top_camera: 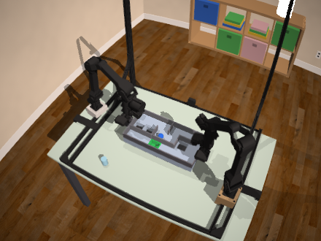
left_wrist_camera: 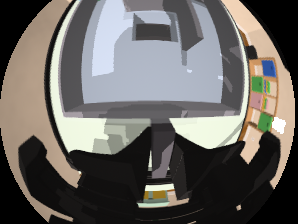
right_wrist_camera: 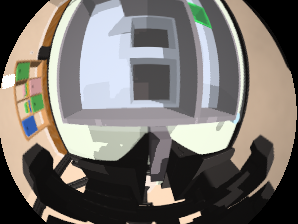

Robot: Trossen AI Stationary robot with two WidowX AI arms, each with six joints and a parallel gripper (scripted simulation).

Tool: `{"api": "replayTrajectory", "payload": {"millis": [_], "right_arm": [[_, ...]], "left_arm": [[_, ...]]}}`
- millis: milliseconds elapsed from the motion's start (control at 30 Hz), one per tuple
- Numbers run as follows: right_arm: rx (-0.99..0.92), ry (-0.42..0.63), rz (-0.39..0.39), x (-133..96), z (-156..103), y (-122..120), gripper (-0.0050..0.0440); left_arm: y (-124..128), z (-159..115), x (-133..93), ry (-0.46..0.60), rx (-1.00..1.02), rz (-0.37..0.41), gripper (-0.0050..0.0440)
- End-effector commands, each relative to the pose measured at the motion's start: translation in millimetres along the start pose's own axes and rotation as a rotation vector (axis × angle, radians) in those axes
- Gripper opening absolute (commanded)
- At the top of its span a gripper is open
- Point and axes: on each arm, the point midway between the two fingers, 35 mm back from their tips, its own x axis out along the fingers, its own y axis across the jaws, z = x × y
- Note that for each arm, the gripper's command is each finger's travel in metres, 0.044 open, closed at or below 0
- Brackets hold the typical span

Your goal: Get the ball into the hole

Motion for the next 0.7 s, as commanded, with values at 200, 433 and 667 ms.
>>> {"api": "replayTrajectory", "payload": {"millis": [200, 433, 667], "right_arm": [[0.001, -0.05, 0.008, 9.1, 0.1, -1.0, 0.002], [0.001, -0.081, 0.01, 16.3, -0.7, -1.1, 0.002], [0.001, -0.044, 0.009, 7.8, 0.6, -1.1, 0.002]], "left_arm": [[1.6, 0.3, -10.5, 0.048, 0.001, -0.009, 0.002], [1.8, 2.0, -17.6, 0.079, 0.001, -0.011, 0.002], [1.6, 0.2, -8.9, 0.042, 0.001, -0.01, 0.002]]}}
